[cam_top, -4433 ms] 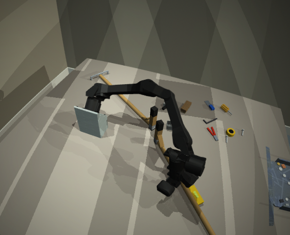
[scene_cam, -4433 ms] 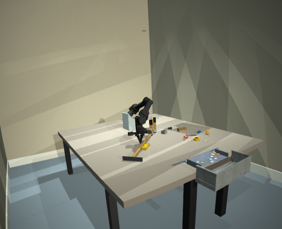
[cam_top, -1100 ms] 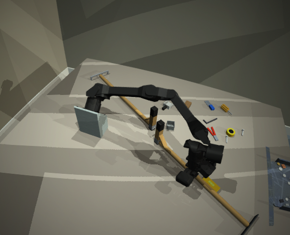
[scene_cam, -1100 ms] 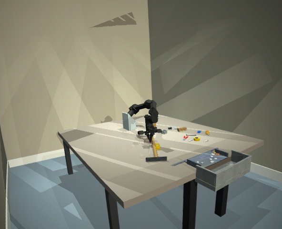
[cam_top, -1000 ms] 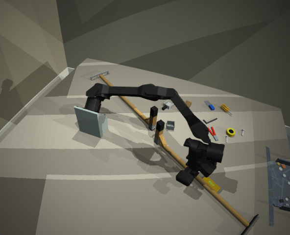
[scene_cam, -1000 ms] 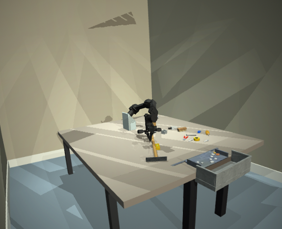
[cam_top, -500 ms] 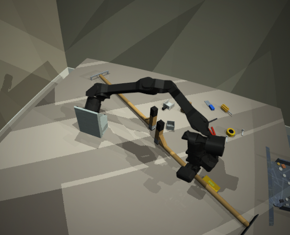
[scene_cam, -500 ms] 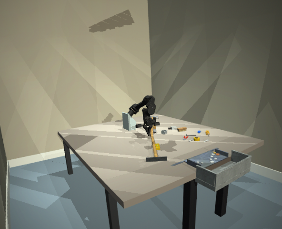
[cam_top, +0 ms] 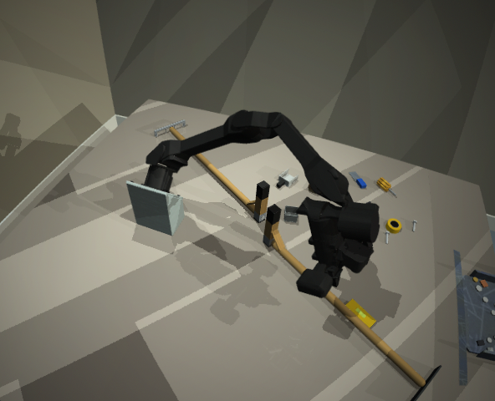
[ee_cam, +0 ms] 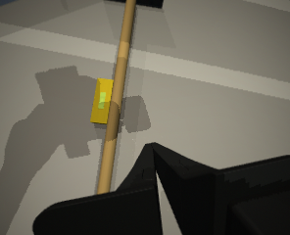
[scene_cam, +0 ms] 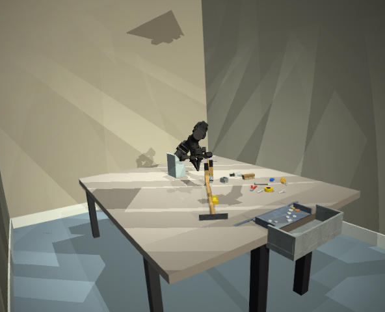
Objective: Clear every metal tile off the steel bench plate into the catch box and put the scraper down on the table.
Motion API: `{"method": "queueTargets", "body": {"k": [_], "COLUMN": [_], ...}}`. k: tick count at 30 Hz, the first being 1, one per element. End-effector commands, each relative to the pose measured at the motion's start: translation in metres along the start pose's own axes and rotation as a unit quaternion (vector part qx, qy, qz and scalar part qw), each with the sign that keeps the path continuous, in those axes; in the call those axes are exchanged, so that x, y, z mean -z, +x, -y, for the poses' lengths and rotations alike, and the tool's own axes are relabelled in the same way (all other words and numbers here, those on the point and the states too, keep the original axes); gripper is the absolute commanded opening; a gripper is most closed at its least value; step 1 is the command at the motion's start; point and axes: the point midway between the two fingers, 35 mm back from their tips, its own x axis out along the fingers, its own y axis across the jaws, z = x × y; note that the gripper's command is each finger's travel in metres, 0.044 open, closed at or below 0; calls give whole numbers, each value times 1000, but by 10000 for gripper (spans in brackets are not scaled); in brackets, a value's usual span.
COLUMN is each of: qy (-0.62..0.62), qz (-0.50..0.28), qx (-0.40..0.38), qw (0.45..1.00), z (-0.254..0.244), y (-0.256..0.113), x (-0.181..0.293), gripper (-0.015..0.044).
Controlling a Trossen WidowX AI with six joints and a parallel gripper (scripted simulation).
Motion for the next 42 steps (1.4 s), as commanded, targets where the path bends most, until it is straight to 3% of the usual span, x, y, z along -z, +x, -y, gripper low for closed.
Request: {"method": "queueTargets", "body": {"k": [1, 42], "qy": [-9, -8], "qz": [4, 3], "qx": [-3, -3], "qw": [1000, 1000], "z": [-2, -2], "y": [-4, 96], "x": [0, 35], "gripper": [0, 0]}}
